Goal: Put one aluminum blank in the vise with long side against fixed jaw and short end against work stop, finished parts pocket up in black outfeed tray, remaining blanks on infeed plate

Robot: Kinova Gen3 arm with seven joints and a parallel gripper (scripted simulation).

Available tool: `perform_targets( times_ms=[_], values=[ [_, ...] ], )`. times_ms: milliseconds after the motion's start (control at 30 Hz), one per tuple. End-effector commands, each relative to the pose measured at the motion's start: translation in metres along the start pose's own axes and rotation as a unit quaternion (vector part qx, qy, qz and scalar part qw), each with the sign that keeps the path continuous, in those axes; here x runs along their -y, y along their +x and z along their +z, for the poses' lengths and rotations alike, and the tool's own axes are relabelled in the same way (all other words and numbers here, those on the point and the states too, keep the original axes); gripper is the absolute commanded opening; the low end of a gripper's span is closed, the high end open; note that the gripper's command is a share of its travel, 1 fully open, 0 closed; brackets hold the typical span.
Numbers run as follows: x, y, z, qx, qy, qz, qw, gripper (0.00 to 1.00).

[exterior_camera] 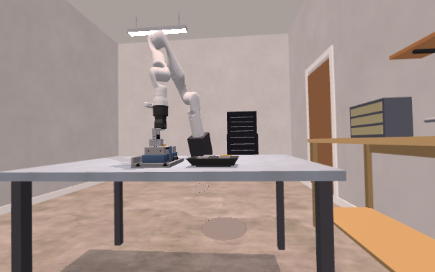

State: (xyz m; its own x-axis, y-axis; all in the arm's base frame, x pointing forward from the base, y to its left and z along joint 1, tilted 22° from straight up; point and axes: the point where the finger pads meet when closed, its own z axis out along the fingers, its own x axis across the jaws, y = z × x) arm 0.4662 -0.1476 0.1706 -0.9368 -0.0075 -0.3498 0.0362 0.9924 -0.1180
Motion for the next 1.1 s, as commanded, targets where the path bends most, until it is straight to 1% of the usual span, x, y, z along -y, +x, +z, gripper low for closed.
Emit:
perform_targets(
  times_ms=[0, 1067],
  values=[
    [-0.0001, -0.0005, -0.0002, 0.001, 0.0, 0.0, 1.0, 0.0],
    [-0.0001, -0.0005, 0.0093, 0.001, 0.0, 0.0, 1.0, 0.0]
  ],
)
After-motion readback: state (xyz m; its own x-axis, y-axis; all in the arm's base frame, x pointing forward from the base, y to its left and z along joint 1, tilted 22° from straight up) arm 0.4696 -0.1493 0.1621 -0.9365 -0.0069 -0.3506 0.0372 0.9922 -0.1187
